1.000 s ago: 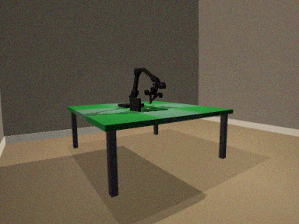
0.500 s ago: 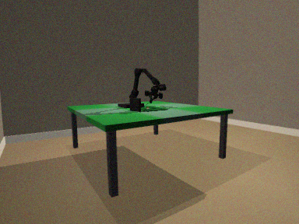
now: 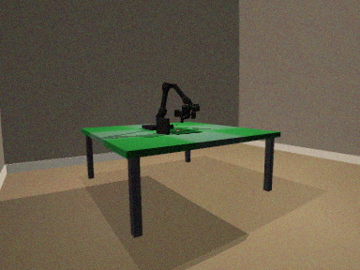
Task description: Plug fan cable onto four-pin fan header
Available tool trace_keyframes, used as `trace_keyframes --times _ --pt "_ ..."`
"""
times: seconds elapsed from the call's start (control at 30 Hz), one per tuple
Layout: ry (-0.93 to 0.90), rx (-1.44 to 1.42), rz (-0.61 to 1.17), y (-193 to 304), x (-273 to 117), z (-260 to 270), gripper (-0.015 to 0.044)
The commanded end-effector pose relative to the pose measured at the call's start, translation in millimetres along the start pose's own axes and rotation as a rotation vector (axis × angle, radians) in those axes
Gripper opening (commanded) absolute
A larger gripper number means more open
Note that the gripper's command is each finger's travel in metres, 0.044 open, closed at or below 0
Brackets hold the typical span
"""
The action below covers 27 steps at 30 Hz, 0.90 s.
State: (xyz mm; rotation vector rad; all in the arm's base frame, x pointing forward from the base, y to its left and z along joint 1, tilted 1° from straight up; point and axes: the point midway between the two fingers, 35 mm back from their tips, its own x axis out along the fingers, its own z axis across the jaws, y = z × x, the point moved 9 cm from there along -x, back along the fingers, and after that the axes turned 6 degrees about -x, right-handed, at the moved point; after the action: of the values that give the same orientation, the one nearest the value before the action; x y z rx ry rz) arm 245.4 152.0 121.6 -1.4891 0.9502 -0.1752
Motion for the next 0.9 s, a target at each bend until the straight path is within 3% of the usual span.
trace_keyframes --times 0.0,0.5,0.87 --pt "-0.006 0.020 -0.064 5.4 -4.0 -1.6 0.0000" --pt "-0.041 0.082 -0.268 22.6 -18.7 -9.4 0.0000" --pt "-0.055 0.079 -0.153 4.1 -19.1 -12.5 0.0000"
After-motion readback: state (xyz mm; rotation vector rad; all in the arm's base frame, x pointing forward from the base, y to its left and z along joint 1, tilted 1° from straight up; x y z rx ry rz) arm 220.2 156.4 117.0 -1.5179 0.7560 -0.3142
